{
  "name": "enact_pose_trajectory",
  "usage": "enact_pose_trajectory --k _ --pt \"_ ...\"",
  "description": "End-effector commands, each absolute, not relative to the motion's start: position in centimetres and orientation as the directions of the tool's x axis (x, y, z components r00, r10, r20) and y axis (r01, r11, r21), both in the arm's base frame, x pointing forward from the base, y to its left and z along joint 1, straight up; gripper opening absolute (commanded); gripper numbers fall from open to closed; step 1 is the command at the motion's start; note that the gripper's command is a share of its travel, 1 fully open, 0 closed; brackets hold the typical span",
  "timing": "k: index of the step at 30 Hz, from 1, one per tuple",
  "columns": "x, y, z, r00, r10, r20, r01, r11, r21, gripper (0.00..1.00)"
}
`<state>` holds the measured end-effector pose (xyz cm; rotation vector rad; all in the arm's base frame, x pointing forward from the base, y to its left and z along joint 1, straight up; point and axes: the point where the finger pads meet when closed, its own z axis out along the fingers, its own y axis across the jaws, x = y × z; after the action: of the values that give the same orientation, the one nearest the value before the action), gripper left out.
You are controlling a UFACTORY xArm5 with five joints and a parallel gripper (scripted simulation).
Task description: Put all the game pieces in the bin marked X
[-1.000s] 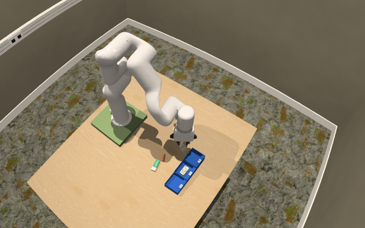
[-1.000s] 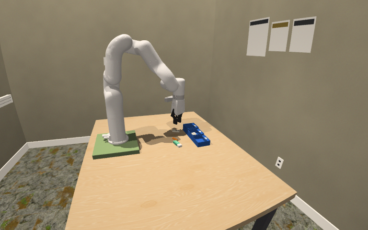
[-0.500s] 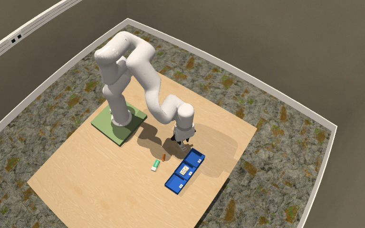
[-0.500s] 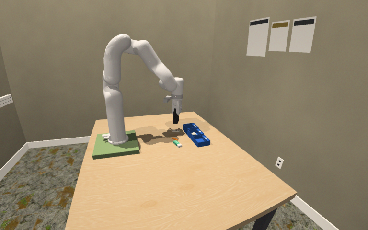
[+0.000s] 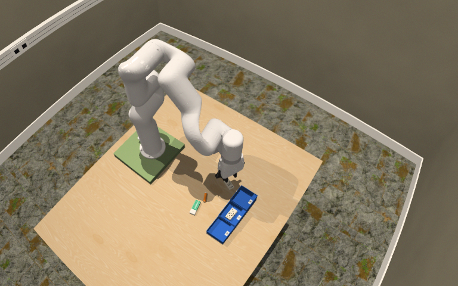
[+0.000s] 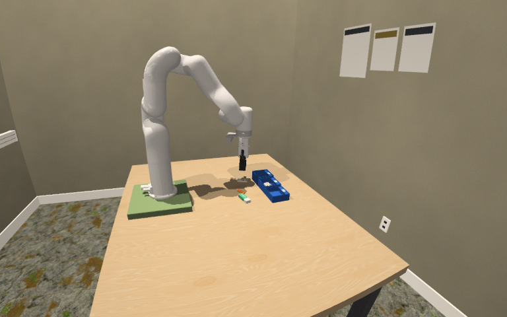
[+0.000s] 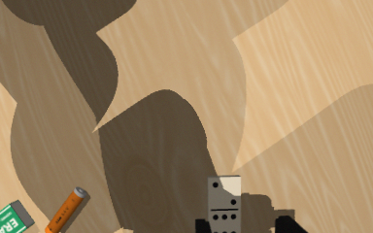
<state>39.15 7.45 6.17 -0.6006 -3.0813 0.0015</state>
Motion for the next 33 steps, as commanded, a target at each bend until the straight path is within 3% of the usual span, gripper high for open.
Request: enact_pose_trajectory --k 1,21,33 --pt "39.3 7.5 6.3 -0.927 0.375 -0.001 0.375 0.927 0.001 0.42" --pt "39.3 7.5 6.3 -0.927 0.375 -0.001 0.375 0.927 0.001 0.42" --pt "39.3 7.4 1.5 -0.927 0.375 -0.001 0.375 0.927 0.0 0.42"
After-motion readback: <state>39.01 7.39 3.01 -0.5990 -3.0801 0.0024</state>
